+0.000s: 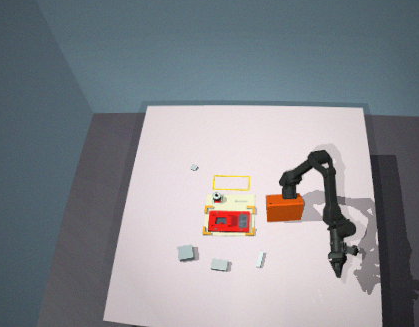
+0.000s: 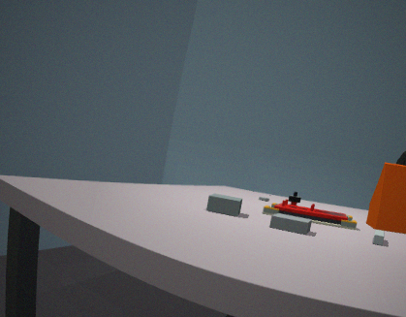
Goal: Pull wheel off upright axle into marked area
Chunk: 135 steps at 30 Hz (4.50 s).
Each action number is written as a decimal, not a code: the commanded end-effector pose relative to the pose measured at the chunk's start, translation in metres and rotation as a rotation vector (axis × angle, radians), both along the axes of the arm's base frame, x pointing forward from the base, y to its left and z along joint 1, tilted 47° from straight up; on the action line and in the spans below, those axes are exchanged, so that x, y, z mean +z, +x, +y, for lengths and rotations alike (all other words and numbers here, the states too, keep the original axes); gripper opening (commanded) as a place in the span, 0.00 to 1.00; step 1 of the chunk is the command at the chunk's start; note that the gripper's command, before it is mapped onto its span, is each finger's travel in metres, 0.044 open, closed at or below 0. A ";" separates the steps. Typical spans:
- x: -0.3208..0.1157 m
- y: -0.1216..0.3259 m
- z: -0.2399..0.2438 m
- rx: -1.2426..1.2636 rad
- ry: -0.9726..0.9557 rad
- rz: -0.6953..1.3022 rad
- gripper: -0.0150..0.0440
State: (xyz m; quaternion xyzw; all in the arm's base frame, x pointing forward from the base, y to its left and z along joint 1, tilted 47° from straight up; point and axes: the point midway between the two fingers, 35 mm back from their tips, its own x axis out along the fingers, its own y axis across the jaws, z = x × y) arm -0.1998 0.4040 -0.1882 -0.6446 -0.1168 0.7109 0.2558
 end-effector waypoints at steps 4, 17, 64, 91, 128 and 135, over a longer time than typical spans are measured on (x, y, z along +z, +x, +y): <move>0.025 0.094 0.036 -0.431 -0.001 0.075 0.76; 0.056 0.262 0.027 -1.271 0.001 0.168 0.76; 0.271 0.563 -0.394 -3.648 1.999 -0.326 0.76; 0.216 0.565 -0.444 -3.644 2.002 -0.330 0.76; 0.224 0.564 -0.438 -3.655 2.005 -0.334 0.25; 0.225 0.564 -0.436 -3.655 2.005 -0.334 0.25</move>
